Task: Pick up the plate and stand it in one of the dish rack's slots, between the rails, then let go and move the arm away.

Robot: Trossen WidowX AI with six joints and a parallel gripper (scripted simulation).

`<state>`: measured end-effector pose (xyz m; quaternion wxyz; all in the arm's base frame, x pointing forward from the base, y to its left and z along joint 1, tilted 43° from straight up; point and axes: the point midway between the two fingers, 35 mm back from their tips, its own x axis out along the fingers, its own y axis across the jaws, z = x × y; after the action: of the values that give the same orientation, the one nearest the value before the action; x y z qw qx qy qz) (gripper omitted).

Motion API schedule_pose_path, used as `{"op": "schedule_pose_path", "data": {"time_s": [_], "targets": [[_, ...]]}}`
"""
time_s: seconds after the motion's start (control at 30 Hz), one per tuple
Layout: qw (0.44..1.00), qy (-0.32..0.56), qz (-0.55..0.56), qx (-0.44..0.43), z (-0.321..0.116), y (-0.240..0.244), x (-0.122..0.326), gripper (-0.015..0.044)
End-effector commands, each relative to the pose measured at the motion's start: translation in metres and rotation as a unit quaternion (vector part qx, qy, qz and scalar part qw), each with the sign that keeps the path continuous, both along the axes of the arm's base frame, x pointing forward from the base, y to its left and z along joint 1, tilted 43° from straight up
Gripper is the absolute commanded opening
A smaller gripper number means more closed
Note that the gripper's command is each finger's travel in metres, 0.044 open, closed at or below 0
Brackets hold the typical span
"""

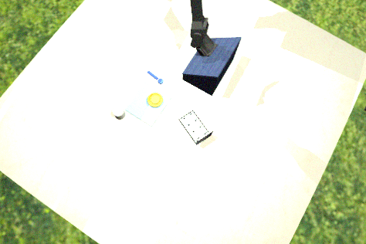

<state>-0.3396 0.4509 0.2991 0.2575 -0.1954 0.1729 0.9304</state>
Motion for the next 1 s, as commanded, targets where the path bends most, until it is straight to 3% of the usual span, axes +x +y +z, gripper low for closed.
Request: {"op": "schedule_pose_path", "data": {"time_s": [0.0, 0.47, 0.97], "targets": [[1.000, -0.001, -0.003, -0.001, -0.001, 0.001, 0.002, 0.0400], [0.977, -0.073, -0.193, -0.054, -0.053, 0.063, 0.152, 0.0400], [0.913, -0.135, -0.366, -0.122, -0.103, 0.068, 0.310, 0.0400]]}}
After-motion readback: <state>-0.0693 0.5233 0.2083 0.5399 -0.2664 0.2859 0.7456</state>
